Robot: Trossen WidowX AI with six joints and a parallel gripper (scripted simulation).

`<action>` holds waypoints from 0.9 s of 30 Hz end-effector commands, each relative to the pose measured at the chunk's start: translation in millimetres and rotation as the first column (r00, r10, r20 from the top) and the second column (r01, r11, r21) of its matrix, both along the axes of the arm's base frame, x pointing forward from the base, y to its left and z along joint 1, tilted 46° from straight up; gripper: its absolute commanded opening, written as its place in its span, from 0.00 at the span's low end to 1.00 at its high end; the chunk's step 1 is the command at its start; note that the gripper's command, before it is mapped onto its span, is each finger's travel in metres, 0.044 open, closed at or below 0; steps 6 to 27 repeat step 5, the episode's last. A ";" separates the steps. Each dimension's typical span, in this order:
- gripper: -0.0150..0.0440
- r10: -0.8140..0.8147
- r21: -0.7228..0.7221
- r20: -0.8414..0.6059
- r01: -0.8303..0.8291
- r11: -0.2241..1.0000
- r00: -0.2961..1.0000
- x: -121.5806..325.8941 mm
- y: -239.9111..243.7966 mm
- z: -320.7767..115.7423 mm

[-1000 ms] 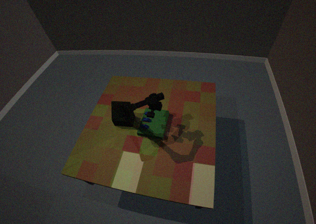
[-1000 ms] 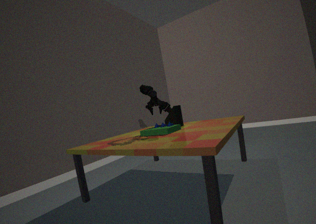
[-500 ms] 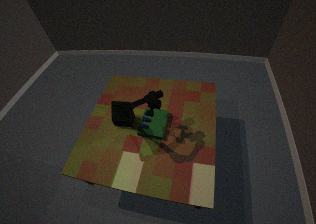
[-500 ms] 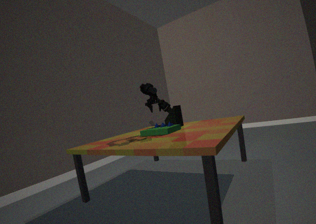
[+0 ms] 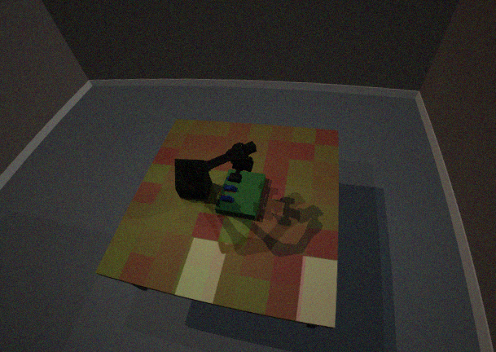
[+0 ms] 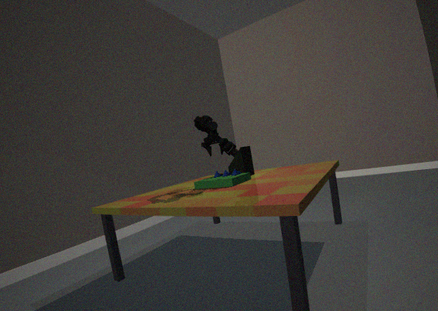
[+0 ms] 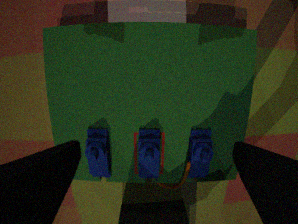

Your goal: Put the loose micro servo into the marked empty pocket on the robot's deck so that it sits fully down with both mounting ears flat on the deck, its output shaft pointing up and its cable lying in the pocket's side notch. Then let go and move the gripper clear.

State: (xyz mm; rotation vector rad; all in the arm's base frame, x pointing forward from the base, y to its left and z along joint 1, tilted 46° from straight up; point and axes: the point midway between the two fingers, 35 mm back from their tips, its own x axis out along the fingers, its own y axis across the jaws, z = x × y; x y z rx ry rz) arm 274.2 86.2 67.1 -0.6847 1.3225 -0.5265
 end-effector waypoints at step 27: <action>1.00 -0.005 0.005 0.000 0.005 1.000 1.000 -0.7 0.5 0.1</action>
